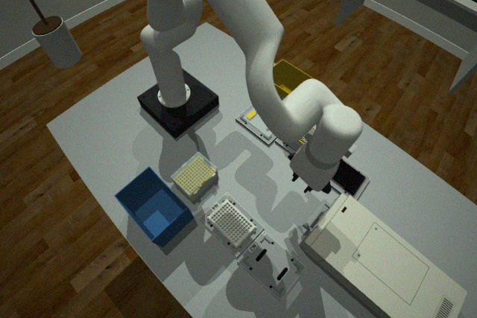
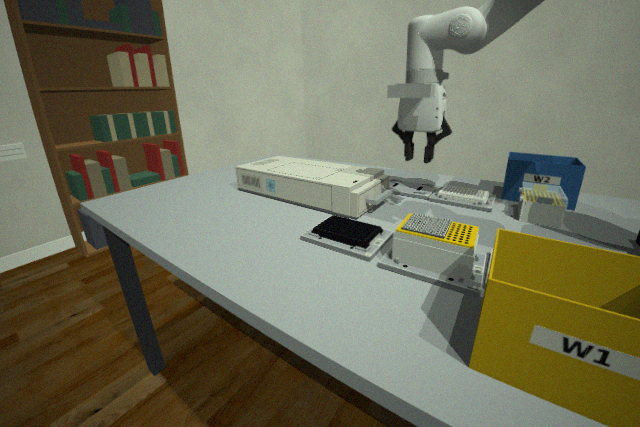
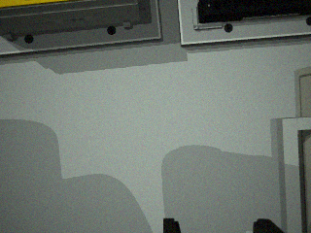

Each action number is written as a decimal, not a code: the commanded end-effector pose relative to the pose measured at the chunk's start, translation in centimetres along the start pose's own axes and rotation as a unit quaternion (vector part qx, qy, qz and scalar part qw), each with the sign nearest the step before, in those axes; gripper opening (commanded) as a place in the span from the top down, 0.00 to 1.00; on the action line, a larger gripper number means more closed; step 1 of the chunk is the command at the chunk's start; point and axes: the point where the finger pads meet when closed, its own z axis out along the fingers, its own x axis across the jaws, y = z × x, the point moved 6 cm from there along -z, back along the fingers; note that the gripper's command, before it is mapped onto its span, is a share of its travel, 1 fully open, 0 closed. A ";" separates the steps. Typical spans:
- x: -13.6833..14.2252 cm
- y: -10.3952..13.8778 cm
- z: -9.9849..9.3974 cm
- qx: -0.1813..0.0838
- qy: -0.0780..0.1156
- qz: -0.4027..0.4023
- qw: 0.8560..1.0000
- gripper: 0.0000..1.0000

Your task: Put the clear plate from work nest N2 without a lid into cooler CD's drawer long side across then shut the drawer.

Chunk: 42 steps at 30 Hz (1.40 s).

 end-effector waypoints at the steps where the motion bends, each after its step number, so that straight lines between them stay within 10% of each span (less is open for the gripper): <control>1: -1.1 0.2 -1.0 0.008 0.002 0.048 0.999 0.00; 19: -7.7 1.0 -5.4 0.008 0.000 0.309 0.951 0.00; 33: -12.6 1.6 -8.8 0.008 -0.002 0.492 0.870 0.00; 42: -14.0 1.8 -9.7 0.008 -0.003 0.617 0.787 0.00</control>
